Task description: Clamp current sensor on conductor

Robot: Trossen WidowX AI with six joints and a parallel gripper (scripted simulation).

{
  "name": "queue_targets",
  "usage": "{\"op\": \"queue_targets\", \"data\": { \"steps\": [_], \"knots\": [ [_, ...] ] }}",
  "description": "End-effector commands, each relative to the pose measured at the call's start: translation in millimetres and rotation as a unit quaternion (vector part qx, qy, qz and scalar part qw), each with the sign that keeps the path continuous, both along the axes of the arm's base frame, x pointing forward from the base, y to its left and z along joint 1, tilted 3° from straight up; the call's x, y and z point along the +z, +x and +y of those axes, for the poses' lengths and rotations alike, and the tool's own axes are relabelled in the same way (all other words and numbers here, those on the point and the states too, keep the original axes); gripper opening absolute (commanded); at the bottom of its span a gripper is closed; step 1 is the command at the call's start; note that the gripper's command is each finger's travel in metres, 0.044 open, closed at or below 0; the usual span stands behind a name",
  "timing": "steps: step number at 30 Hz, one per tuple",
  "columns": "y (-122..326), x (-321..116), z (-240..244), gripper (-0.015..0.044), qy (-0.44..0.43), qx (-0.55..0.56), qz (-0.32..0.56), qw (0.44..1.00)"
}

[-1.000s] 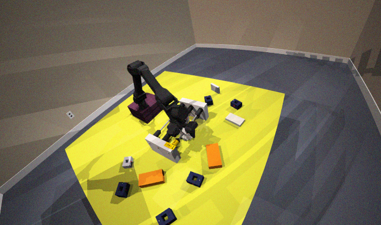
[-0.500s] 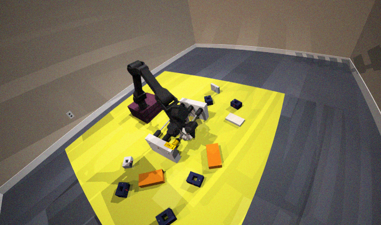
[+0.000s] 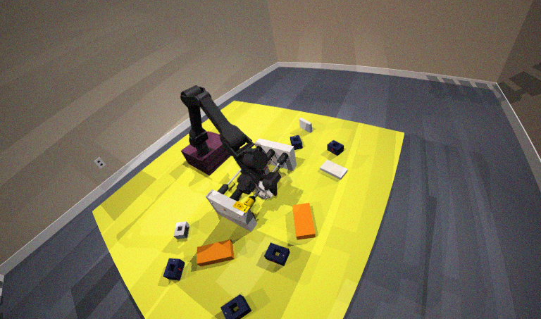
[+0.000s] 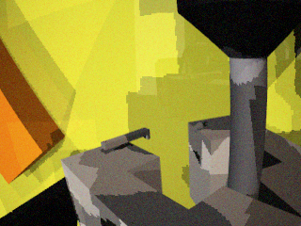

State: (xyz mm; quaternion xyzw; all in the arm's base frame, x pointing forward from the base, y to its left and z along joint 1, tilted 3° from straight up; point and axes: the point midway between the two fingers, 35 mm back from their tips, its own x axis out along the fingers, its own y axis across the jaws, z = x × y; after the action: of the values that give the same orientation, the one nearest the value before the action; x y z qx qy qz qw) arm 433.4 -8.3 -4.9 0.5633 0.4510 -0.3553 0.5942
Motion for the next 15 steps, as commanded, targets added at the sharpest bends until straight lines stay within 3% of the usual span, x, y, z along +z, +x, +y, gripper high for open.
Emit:
{"op": "queue_targets", "data": {
  "steps": [1, 15],
  "knots": [
    [0.3, 0.1, 0.0, 0.0, 0.0, 0.0, 0.004, 1.0],
    [3.2, 8.0, -0.5, 0.0, -0.014, 0.004, 0.107, 0.994]
  ]
}}
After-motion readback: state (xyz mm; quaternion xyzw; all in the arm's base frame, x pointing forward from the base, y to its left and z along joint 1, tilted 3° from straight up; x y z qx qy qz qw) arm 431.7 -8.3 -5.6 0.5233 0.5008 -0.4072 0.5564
